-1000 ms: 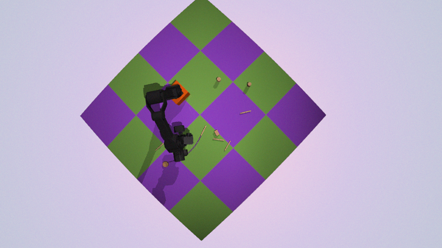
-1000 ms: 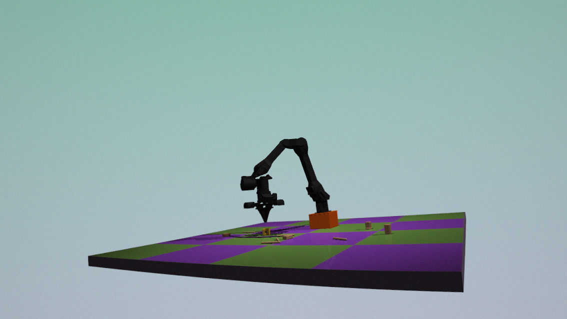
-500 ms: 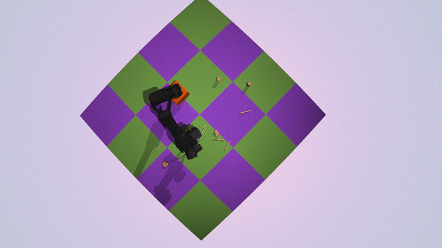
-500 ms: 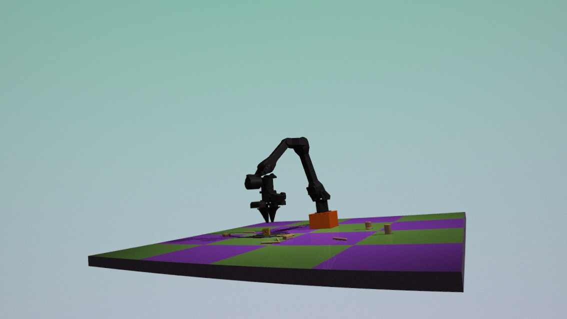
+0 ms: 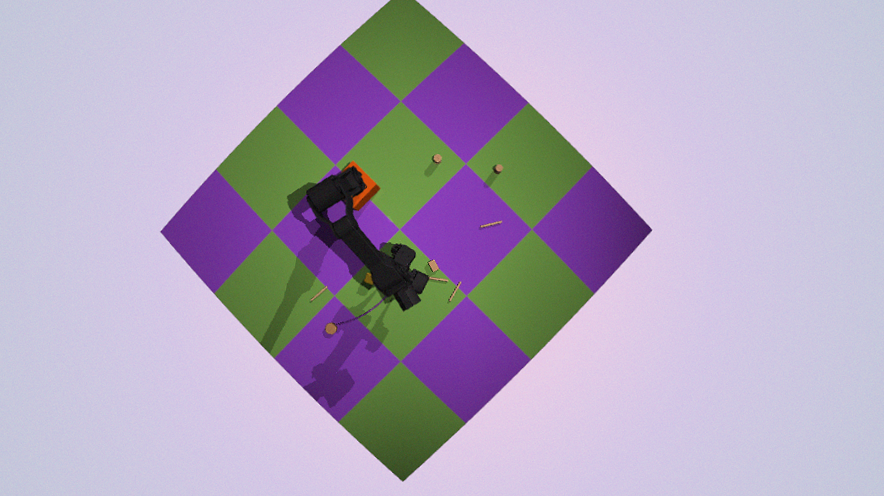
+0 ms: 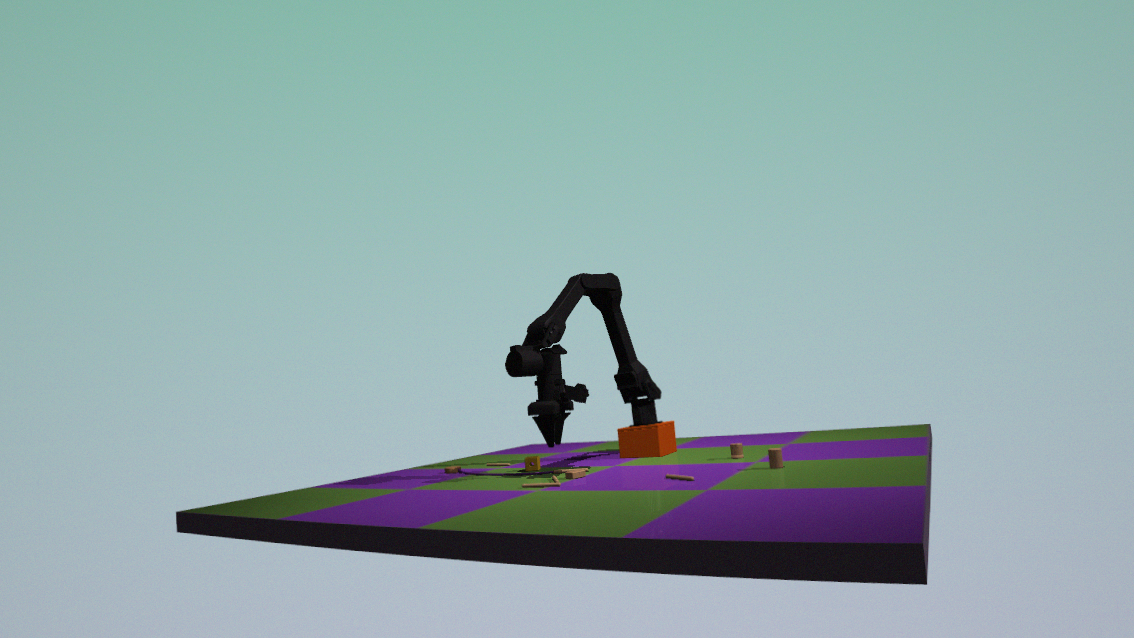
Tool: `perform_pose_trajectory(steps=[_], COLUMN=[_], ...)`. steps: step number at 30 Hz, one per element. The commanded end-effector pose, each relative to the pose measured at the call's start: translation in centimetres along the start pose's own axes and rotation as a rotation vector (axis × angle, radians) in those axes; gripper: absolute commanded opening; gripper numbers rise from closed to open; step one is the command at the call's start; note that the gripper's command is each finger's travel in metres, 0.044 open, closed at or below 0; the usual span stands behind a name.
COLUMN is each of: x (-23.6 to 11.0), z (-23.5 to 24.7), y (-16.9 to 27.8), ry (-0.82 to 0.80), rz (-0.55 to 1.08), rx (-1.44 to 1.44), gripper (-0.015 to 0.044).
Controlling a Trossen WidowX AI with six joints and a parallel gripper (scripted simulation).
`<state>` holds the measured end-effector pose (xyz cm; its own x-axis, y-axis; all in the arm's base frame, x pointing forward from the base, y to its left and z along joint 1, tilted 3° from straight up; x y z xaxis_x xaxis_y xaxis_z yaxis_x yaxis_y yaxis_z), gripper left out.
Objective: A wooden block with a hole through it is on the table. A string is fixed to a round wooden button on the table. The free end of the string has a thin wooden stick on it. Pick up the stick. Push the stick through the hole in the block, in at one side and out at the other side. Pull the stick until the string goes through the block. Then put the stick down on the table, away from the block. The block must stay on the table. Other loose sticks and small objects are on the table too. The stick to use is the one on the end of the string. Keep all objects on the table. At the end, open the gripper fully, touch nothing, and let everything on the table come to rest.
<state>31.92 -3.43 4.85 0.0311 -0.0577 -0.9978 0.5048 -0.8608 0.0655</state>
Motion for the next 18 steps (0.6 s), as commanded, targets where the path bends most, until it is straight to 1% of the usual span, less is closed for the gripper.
perform_pose_trajectory(steps=[1, 4, 5, 18], x=[0.01, 0.01, 0.01, 0.56], z=[0.03, 0.03, 0.03, -0.01], y=[-0.04, -0.04, -0.04, -0.01], ry=[-0.003, -0.003, -0.003, -0.003], rz=[-0.001, -0.001, -0.001, -0.001], rx=[-0.008, -0.008, -0.008, -0.008], gripper=[0.0210, 0.0131, 0.0124, 0.0124])
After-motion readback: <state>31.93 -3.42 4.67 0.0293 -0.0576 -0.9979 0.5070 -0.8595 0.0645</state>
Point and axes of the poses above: the point midway between the two fingers, 35 mm back from their tips, its own x axis out along the fingers, its own z axis across the jaws, y = z × x, the point moved 2 cm from there along -x, back along the fingers, and after that the axes turned 3 degrees about -x, right-handed, at the moved point
